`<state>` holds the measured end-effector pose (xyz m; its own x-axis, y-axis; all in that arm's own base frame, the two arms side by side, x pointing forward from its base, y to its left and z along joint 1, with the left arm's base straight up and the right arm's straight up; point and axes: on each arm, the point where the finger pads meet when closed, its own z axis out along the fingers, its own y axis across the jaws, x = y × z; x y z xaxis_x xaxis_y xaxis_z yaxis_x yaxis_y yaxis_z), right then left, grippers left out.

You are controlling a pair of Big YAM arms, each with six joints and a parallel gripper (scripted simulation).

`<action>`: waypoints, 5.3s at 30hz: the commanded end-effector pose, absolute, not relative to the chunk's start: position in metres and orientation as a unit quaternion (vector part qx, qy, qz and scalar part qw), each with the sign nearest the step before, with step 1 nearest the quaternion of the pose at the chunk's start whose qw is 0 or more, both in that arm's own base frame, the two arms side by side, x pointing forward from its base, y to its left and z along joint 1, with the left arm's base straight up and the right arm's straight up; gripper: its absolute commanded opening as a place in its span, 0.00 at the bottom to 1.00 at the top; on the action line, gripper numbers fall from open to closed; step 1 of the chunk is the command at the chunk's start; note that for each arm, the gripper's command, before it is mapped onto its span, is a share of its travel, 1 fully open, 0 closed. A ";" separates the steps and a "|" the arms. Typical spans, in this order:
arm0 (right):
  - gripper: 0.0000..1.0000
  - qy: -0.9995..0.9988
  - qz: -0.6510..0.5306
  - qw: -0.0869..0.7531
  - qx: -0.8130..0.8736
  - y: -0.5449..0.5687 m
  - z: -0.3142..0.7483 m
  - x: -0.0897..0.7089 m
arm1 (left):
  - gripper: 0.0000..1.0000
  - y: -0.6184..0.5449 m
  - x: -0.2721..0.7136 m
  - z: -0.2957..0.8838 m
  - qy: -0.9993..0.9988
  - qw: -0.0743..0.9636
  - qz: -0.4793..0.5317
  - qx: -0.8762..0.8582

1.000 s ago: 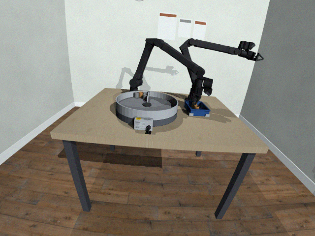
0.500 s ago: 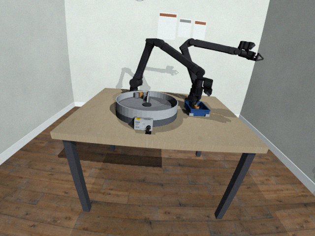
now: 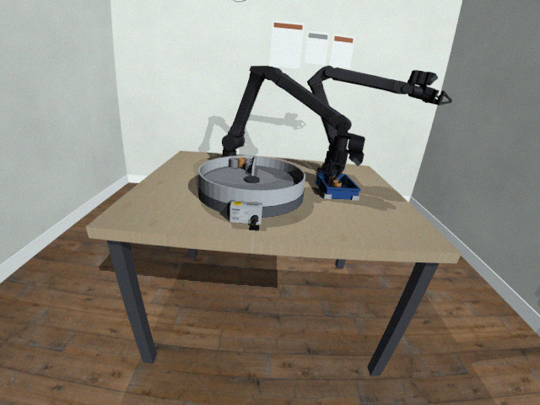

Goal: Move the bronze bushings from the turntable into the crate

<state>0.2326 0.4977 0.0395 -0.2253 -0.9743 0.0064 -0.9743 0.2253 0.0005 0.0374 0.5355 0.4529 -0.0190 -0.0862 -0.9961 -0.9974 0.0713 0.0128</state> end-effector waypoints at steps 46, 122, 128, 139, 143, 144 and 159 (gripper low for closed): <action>0.00 -0.782 -0.007 -0.015 0.624 0.511 0.046 0.232 | 1.00 0.544 0.035 0.501 0.516 0.516 0.484 -0.484; 0.16 -0.782 -0.018 -0.038 0.622 0.523 0.085 0.239 | 1.00 0.544 0.035 0.501 0.516 0.516 0.484 -0.484; 0.16 -0.782 -0.018 -0.038 0.622 0.522 0.103 0.238 | 1.00 0.544 0.035 0.501 0.516 0.516 0.484 -0.484; 0.16 -0.782 -0.013 -0.028 0.623 0.519 0.138 0.237 | 1.00 0.544 0.035 0.501 0.516 0.516 0.484 -0.484; 0.16 -0.782 -0.018 -0.037 0.622 0.518 0.161 0.237 | 1.00 0.544 0.035 0.501 0.516 0.516 0.484 -0.484; 0.16 -0.781 -0.019 -0.039 0.622 0.518 0.166 0.236 | 1.00 0.544 0.035 0.501 0.516 0.516 0.484 -0.484; 0.16 -0.782 -0.005 -0.012 0.623 0.506 0.149 0.231 | 1.00 0.544 0.035 0.501 0.516 0.516 0.484 -0.484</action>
